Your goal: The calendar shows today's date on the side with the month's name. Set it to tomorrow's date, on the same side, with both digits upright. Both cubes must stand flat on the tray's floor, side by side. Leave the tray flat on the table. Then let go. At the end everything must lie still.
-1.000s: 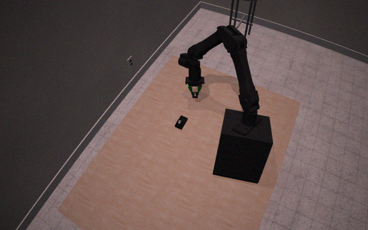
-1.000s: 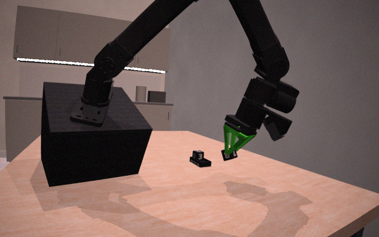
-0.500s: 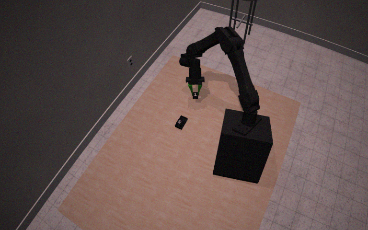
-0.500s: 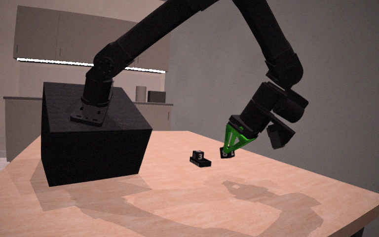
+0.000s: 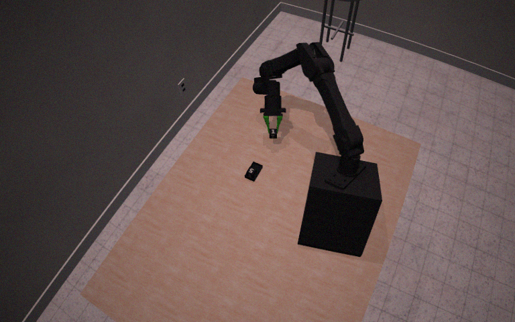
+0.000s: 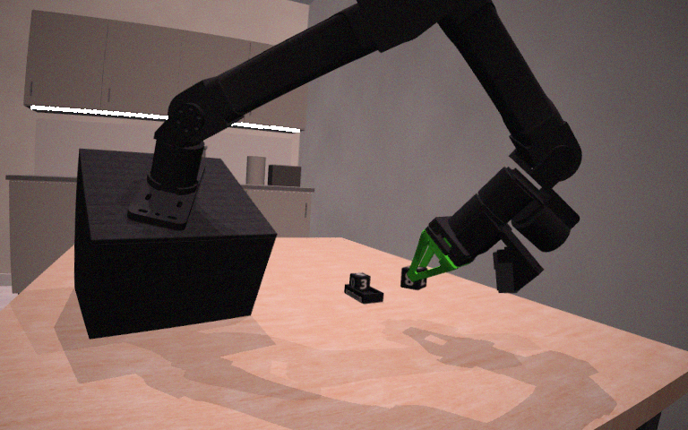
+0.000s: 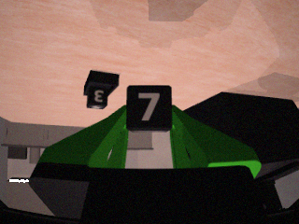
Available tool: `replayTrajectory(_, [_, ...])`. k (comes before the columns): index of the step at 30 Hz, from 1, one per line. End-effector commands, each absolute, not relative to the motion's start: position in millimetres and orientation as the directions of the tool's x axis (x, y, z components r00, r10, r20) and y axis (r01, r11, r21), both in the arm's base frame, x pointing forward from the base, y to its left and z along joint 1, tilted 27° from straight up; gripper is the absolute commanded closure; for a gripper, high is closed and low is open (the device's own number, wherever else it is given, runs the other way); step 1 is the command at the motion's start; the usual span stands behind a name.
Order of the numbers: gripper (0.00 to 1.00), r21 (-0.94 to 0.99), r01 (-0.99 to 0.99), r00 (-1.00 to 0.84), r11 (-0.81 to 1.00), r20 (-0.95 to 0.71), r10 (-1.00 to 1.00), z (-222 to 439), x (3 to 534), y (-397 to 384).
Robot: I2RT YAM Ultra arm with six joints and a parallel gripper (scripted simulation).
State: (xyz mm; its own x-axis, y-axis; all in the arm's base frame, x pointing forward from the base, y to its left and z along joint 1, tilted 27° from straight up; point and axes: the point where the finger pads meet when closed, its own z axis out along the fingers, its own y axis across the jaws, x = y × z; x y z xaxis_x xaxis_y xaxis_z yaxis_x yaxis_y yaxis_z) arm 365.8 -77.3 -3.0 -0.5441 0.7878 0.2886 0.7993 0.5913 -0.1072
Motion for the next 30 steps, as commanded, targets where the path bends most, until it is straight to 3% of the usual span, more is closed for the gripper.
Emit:
replayTrajectory(1, [0.74, -0.098, 0.795, -0.547, 0.599, 0.312, 0.777, 5.6, 363.9, -70.9])
replayTrajectory(30, [0.74, -0.098, 0.795, -0.547, 0.599, 0.312, 0.777, -2.4, 365.7, -74.7])
